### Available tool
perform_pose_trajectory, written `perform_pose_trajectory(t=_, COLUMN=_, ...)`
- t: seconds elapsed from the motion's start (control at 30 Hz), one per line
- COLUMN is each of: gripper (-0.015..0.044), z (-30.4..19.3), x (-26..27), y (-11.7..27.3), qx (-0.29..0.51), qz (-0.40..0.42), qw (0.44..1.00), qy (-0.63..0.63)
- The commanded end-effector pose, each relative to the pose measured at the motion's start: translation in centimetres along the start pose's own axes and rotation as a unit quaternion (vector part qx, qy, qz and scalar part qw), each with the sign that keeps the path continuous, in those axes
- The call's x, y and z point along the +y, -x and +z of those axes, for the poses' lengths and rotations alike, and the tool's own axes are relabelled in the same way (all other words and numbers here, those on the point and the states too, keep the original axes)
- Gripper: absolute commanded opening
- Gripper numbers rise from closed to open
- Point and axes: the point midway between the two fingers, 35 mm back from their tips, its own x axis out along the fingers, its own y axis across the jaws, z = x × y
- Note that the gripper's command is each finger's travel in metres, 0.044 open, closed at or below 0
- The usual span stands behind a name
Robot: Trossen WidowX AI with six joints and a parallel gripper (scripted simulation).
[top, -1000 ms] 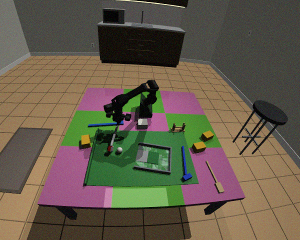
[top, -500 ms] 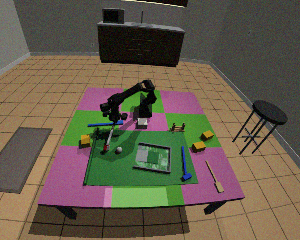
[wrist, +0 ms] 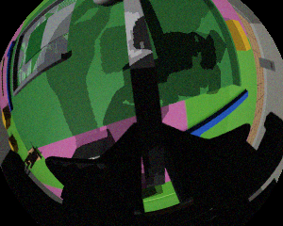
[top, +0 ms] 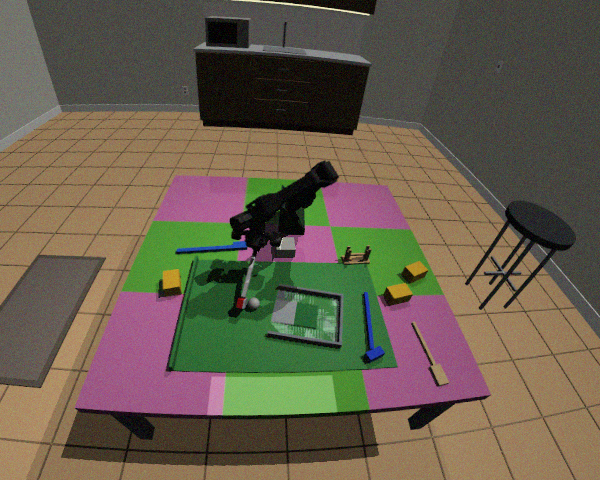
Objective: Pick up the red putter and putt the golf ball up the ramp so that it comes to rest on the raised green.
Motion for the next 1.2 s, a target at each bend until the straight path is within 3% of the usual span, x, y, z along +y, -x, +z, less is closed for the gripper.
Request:
perform_pose_trajectory(t=0.0, gripper=0.0000, z=-0.7, x=3.0, y=-0.3, qx=-0.001, qz=0.006, qw=1.000, qy=-0.005)
perform_pose_trajectory(t=0.2, gripper=0.0000, z=-0.7, x=2.9, y=0.3, qx=-0.001, qz=0.005, qw=1.000, qy=-0.005)
perform_pose_trajectory(t=0.53, gripper=0.0000, z=-0.7, x=2.8, y=5.6, qx=-0.001, qz=0.004, qw=1.000, qy=-0.006)
perform_pose_trajectory(t=1.17, gripper=0.0000, z=-0.9, x=2.8, y=4.9, qx=0.000, qz=0.006, qw=1.000, qy=-0.011)
